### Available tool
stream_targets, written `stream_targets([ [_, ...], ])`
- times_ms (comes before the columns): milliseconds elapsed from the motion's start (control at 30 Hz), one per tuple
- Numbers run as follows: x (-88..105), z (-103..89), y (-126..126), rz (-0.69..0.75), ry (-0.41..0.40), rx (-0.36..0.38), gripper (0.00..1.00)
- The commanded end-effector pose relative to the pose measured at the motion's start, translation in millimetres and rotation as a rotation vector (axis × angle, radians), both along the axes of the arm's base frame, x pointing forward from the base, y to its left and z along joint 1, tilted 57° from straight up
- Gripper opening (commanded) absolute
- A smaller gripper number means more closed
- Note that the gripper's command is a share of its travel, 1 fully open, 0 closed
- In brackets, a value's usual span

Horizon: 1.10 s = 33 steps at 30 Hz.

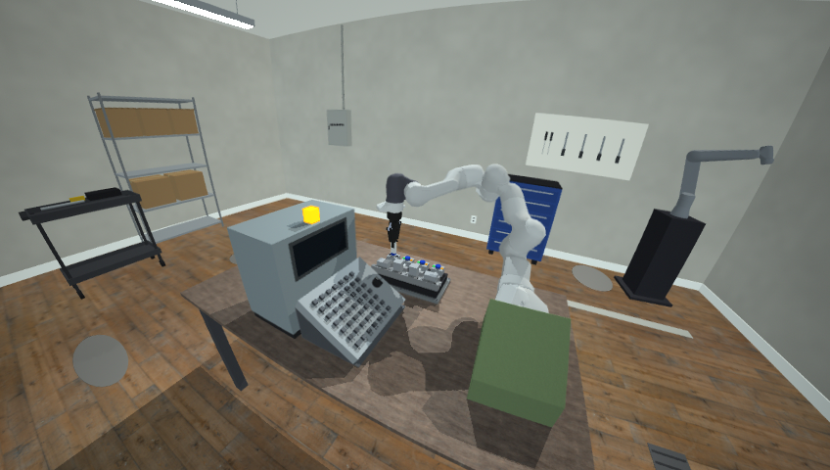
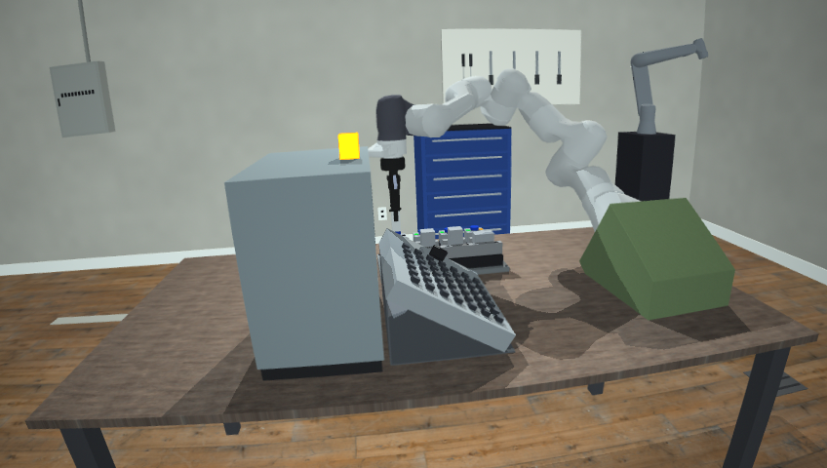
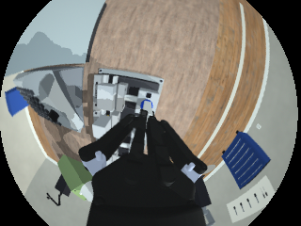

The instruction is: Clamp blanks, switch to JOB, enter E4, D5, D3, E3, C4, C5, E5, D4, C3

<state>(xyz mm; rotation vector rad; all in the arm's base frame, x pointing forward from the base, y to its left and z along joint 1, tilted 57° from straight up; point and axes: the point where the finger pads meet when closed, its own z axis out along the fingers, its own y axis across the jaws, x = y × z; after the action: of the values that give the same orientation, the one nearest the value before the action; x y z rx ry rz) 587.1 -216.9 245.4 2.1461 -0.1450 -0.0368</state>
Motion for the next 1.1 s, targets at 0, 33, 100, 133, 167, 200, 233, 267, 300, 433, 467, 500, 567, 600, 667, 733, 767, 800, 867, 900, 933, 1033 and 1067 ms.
stream_targets([
  [0,0.3,-0.5,-0.8,-0.002,-0.001,-0.003,0.0],
  [33,0.2,-0.7,-1.2,-0.002,-0.001,-0.003,0.0],
  [100,0.1,-1.2,-1.9,-0.002,-0.001,-0.003,0.0],
  [133,0.1,-1.5,-2.3,-0.002,-0.001,-0.003,0.0],
  [167,0.1,-1.8,-2.8,-0.002,-0.001,-0.003,0.0],
  [200,0.0,-2.1,-3.3,-0.002,-0.001,-0.003,0.0],
  [233,0.0,-2.4,-3.8,-0.002,-0.001,-0.003,0.0],
  [267,-0.1,-2.8,-4.3,-0.002,-0.001,-0.003,0.0],
  [300,-0.1,-3.1,-4.8,-0.002,-0.001,-0.003,0.0],
  [433,-0.3,-3.8,-5.8,-0.002,-0.001,-0.003,0.0],
  [467,-0.3,-4.1,-6.3,-0.002,-0.001,-0.003,0.0],
  [500,-0.4,-4.4,-6.8,-0.002,-0.001,-0.003,0.0],
  [567,-0.4,-5.0,-7.7,-0.002,-0.001,-0.003,0.0],
  [600,-0.5,-5.3,-8.1,-0.002,-0.001,-0.003,0.0],
  [667,-0.5,-5.7,-8.8,-0.002,-0.001,-0.003,0.0],
  [733,-0.6,-6.0,-9.3,-0.002,-0.001,-0.003,0.0],
  [767,-0.6,-6.2,-9.4,-0.002,-0.001,-0.003,0.0],
  [800,-0.6,-6.3,-9.6,-0.002,-0.001,-0.003,0.0],
  [867,-0.6,-6.4,-9.8,-0.002,-0.001,-0.003,0.0],
  [900,-0.7,-6.4,-9.8,-0.002,-0.001,-0.003,0.0],
  [933,-0.7,-6.4,-9.8,-0.002,-0.001,-0.003,0.0],
  [1033,-0.7,-6.4,-9.8,-0.002,-0.001,-0.003,0.0],
  [1067,-0.7,-6.4,-9.8,-0.002,-0.001,-0.003,0.0],
])
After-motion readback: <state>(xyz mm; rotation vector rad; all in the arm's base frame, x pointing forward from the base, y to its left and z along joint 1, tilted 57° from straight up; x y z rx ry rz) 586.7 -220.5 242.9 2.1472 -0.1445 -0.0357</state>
